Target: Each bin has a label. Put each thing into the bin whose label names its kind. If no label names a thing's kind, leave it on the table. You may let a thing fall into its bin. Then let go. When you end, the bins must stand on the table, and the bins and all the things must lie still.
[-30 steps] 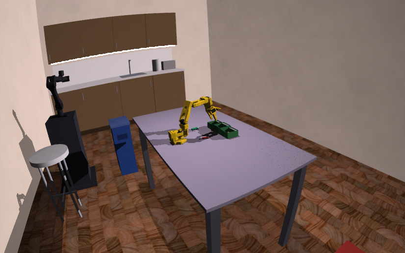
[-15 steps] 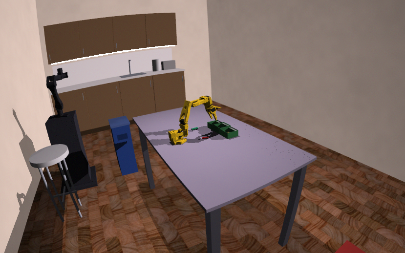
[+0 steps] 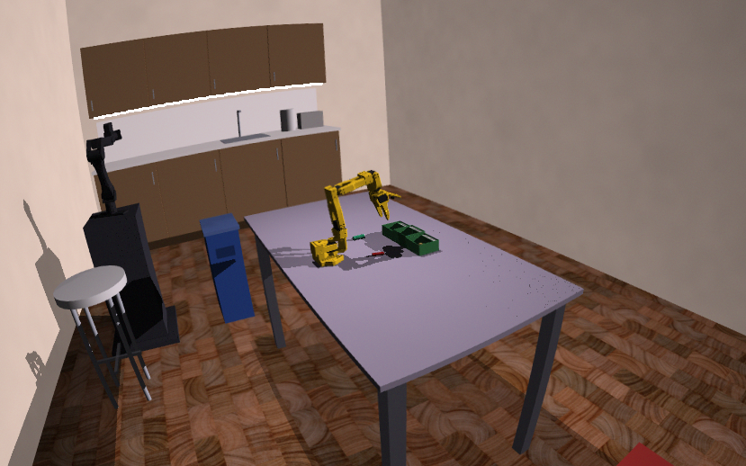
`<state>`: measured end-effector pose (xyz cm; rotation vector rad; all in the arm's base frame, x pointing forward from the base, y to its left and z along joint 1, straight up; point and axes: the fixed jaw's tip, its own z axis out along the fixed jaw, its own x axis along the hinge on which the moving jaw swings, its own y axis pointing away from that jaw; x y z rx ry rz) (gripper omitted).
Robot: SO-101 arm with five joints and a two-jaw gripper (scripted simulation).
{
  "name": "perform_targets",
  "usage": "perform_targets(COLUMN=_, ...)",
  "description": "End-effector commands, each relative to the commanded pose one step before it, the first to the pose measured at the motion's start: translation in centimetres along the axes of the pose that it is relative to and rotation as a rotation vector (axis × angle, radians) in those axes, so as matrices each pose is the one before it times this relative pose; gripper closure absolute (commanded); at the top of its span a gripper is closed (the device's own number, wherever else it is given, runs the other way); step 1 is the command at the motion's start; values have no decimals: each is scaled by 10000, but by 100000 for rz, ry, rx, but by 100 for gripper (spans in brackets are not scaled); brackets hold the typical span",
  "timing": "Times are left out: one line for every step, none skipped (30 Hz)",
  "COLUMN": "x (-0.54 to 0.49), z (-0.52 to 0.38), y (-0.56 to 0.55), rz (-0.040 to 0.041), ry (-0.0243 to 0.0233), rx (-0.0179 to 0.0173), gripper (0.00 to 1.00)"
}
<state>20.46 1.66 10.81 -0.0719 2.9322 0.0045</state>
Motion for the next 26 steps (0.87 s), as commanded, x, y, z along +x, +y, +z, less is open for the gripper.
perform_targets(x=21658, z=-23378, y=-12226, rz=3959, ry=-8539, rx=1788, gripper=77)
perform_targets(x=4311, z=-1156, y=-1540, rz=698, ry=183, rx=273, gripper=77)
perform_targets(x=3547, z=-837, y=-1227, rz=575, ry=152, rx=221, gripper=77)
perform_targets(x=2767, z=-587, y=-929, rz=445, ry=120, rx=171, gripper=77)
perform_targets(x=2008, z=-383, y=-664, rz=324, ry=85, rx=124, gripper=77)
perform_targets(x=1316, z=-239, y=-430, rz=213, ry=57, rx=82, gripper=77)
perform_targets(x=727, z=-125, y=-240, rz=117, ry=28, rx=46, gripper=77)
perform_targets(x=289, z=-50, y=-90, rz=46, ry=13, rx=15, gripper=77)
perform_targets(x=41, z=-2, y=-11, rz=6, ry=3, rx=4, gripper=77)
perform_targets(x=0, z=0, y=0, rz=0, ry=0, rx=0, gripper=77)
perform_targets(x=0, z=0, y=0, rz=0, ry=0, rx=0, gripper=77)
perform_targets(x=-2, z=-1, y=-5, rz=-1, ry=-1, rx=1, gripper=77)
perform_targets(x=0, z=0, y=0, rz=0, ry=0, rx=0, gripper=77)
perform_targets(x=0, z=0, y=0, rz=0, ry=0, rx=0, gripper=77)
perform_targets(x=0, z=0, y=0, rz=0, ry=0, rx=0, gripper=77)
perform_targets(x=0, z=0, y=0, rz=0, ry=0, rx=0, gripper=77)
perform_targets(x=0, z=0, y=0, rz=0, ry=0, rx=0, gripper=77)
perform_targets(x=0, z=0, y=0, rz=0, ry=0, rx=0, gripper=77)
perform_targets(x=0, z=0, y=0, rz=0, ry=0, rx=0, gripper=77)
perform_targets(x=0, z=0, y=0, rz=0, ry=0, rx=0, gripper=77)
perform_targets(x=0, z=0, y=0, rz=0, ry=0, rx=0, gripper=77)
perform_targets(x=0, z=0, y=0, rz=0, ry=0, rx=0, gripper=77)
perform_targets(x=0, z=0, y=0, rz=0, ry=0, rx=0, gripper=77)
perform_targets(x=0, z=0, y=0, rz=0, ry=0, rx=0, gripper=77)
perform_targets(x=0, z=0, y=0, rz=0, ry=0, rx=0, gripper=77)
perform_targets(x=0, z=0, y=0, rz=0, ry=0, rx=0, gripper=77)
